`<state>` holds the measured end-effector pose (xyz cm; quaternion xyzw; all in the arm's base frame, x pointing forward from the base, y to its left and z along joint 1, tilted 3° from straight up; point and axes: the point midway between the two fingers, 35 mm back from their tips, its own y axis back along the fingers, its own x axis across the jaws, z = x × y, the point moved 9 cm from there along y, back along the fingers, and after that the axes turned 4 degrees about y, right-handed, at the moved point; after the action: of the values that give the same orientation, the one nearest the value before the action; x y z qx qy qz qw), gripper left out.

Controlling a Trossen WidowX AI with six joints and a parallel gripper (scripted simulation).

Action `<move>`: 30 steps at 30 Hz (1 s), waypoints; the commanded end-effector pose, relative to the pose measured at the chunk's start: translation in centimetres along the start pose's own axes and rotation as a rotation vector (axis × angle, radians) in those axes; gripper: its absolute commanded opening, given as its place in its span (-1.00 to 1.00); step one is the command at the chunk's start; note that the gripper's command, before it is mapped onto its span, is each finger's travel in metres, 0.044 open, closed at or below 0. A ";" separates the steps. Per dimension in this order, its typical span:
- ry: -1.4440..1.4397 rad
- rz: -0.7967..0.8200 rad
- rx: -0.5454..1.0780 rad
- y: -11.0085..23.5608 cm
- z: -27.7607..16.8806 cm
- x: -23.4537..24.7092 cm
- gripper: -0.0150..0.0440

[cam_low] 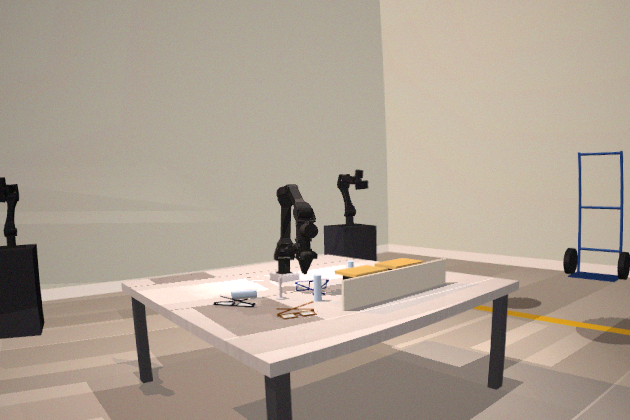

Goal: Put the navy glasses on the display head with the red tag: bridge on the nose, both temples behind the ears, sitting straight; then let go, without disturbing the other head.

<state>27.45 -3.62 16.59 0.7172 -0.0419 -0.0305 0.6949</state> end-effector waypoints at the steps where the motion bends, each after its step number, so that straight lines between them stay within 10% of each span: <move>1: 0.003 -0.008 0.006 -0.9 0.0 -0.1 -0.08; 30: 0.003 -0.009 0.006 -5.6 -0.1 -0.7 -0.08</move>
<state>27.14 -3.42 11.77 0.7174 -0.0395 -0.0288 0.6950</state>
